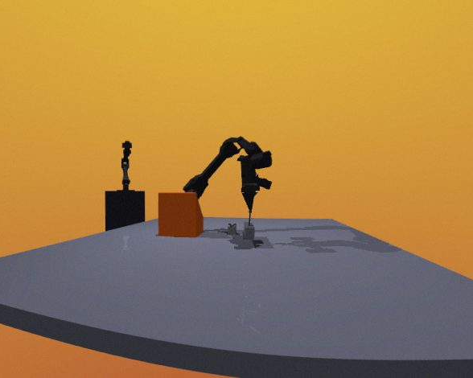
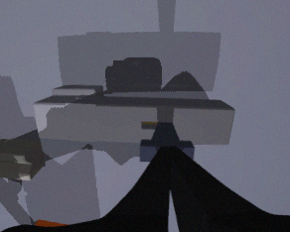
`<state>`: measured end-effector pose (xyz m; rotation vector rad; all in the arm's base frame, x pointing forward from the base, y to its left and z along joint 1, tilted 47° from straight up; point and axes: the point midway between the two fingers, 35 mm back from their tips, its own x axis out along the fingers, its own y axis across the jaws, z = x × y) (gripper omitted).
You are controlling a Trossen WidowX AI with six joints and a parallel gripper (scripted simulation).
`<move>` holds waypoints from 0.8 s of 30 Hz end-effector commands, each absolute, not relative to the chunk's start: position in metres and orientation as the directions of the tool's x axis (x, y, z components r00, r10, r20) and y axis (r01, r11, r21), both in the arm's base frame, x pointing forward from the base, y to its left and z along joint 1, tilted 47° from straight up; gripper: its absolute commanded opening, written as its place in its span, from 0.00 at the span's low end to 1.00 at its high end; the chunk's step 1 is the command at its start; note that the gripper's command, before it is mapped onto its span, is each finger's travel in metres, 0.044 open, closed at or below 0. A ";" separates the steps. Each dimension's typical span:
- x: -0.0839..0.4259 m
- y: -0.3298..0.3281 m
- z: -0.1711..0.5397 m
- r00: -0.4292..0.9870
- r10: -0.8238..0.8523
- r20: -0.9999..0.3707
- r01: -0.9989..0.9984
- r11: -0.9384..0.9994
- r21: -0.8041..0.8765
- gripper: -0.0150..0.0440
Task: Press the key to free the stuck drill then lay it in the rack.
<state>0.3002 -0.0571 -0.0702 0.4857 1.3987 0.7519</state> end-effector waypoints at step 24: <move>0.288 -0.039 -0.090 -0.045 0.725 -0.687 -0.171 0.672 0.721 0.25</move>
